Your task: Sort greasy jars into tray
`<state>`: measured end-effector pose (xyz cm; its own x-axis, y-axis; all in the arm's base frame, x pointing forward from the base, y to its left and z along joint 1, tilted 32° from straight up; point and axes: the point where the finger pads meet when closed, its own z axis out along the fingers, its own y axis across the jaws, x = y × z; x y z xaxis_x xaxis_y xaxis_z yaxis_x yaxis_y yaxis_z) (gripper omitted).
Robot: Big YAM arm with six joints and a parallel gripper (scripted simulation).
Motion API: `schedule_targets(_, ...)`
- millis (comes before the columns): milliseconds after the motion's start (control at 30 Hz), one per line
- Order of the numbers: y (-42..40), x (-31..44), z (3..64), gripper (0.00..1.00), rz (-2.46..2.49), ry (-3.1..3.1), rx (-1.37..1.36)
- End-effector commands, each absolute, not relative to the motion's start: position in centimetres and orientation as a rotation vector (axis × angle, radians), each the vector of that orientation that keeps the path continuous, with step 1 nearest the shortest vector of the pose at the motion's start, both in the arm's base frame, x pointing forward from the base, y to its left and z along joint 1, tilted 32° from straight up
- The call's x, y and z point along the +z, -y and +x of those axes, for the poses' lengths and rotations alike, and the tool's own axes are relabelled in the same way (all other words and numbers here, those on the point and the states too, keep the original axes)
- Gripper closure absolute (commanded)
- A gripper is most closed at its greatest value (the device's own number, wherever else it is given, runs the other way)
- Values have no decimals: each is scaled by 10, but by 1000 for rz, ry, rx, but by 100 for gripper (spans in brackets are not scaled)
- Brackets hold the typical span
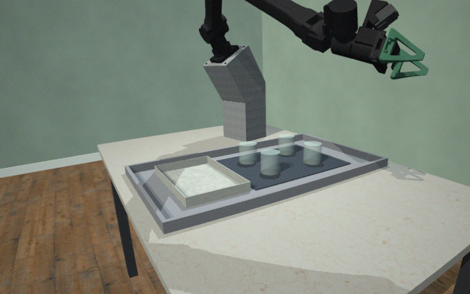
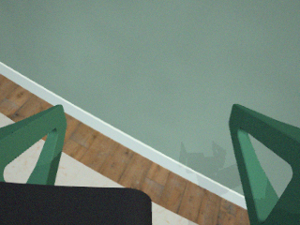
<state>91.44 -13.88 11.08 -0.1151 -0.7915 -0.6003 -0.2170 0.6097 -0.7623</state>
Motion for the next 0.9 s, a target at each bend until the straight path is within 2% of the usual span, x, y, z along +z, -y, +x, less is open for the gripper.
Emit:
schedule_targets(0, 134, 122, 916, 0, -848, -1636, -608)
schedule_targets(867, 134, 122, 916, 0, -848, -1636, -608)
